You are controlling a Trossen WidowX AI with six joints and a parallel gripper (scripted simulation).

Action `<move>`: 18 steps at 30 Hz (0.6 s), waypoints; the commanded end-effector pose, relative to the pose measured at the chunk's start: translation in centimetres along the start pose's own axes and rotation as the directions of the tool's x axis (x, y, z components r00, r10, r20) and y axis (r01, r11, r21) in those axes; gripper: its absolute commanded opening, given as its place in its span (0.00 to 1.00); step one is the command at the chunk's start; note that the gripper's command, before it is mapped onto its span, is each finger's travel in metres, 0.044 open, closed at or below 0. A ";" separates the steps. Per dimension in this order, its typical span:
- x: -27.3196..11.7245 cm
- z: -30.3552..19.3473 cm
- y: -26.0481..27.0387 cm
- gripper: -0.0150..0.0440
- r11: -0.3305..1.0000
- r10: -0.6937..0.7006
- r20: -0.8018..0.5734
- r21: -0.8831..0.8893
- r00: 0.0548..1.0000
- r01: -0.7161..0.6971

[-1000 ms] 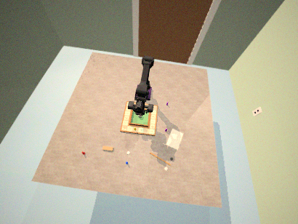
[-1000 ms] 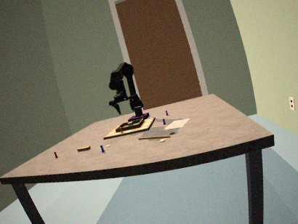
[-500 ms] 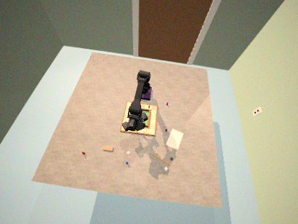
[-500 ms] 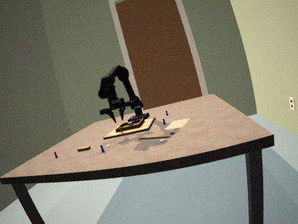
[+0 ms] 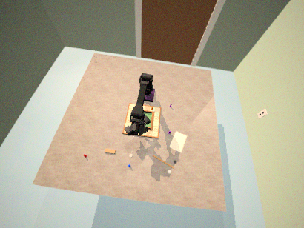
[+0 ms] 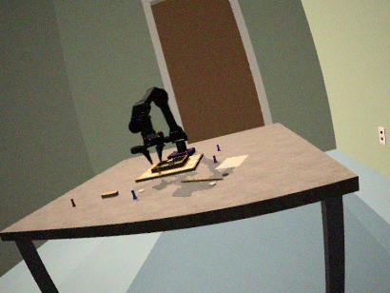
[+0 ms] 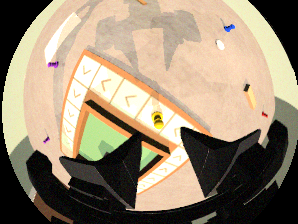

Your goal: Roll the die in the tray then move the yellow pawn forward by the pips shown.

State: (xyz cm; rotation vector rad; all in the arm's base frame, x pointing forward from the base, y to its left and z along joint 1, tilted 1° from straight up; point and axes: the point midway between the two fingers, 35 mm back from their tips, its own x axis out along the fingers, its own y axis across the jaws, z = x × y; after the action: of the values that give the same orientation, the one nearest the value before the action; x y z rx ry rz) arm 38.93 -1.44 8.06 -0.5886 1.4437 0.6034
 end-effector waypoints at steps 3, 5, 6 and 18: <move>1.1 0.0 0.0 0.59 1.000 0.001 -0.006 -0.005 1.000 -0.001; 1.4 0.0 -0.1 0.59 1.000 0.001 -0.006 -0.005 1.000 -0.001; 1.6 0.0 -0.1 0.59 1.000 0.001 -0.006 -0.005 1.000 -0.001; 3.5 -0.1 0.0 0.59 1.000 0.001 -0.006 -0.005 1.000 -0.001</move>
State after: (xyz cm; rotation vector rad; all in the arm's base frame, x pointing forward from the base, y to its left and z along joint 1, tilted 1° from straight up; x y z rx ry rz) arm 39.14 -1.38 5.33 -0.5911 1.4390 0.6028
